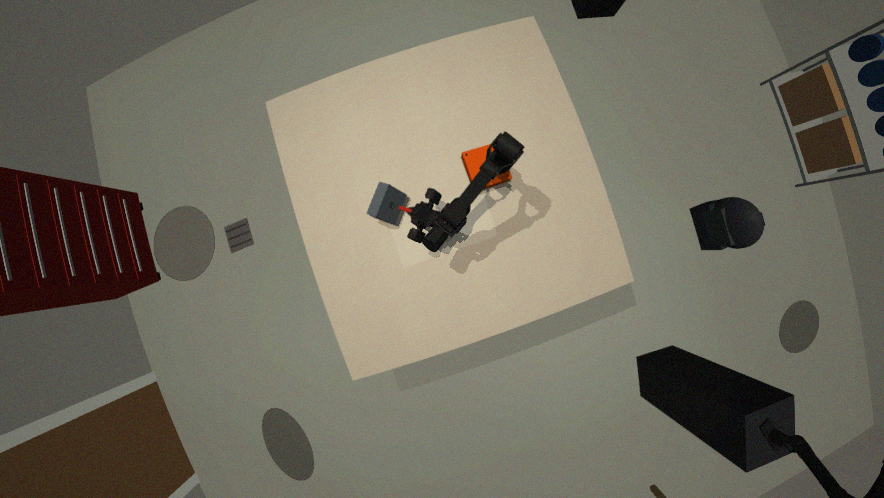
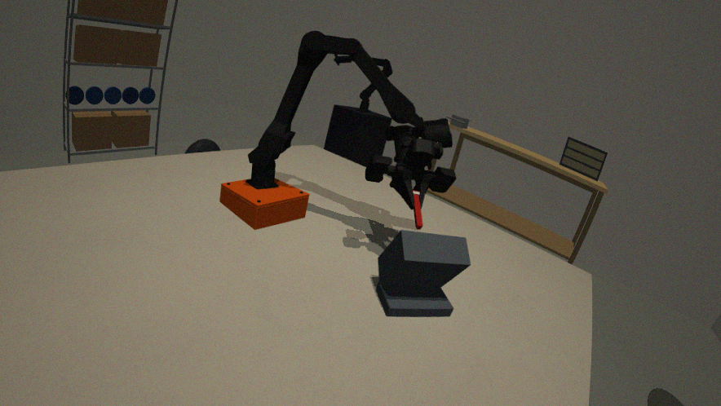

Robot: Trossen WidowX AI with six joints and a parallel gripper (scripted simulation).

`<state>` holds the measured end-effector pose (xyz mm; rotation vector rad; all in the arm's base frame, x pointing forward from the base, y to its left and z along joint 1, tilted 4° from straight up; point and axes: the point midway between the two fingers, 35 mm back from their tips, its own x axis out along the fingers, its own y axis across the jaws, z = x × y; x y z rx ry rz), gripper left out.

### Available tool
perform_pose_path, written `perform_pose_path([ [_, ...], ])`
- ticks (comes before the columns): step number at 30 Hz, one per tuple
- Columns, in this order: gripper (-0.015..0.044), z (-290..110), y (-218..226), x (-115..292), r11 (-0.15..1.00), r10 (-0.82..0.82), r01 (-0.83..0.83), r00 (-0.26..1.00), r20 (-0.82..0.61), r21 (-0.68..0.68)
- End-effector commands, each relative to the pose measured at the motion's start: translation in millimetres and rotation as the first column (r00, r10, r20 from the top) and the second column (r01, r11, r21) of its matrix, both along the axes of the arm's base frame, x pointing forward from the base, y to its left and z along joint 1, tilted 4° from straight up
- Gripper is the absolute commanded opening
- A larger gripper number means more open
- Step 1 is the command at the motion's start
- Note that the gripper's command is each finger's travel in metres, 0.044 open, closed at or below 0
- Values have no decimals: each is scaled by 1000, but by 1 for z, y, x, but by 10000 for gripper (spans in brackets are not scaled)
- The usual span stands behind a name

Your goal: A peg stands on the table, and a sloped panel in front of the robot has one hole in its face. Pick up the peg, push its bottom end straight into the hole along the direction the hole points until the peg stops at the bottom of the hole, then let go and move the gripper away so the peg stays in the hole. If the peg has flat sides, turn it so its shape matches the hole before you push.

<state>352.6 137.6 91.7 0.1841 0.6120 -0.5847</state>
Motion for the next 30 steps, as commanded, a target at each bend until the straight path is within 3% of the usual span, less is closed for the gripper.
perform_pose_path([
  [1,0,-4,-3,3,1000,10,-10,1000,-1,-16],
  [30,0,-22,-16,23,999,23,-23,1000,7,-34],
])
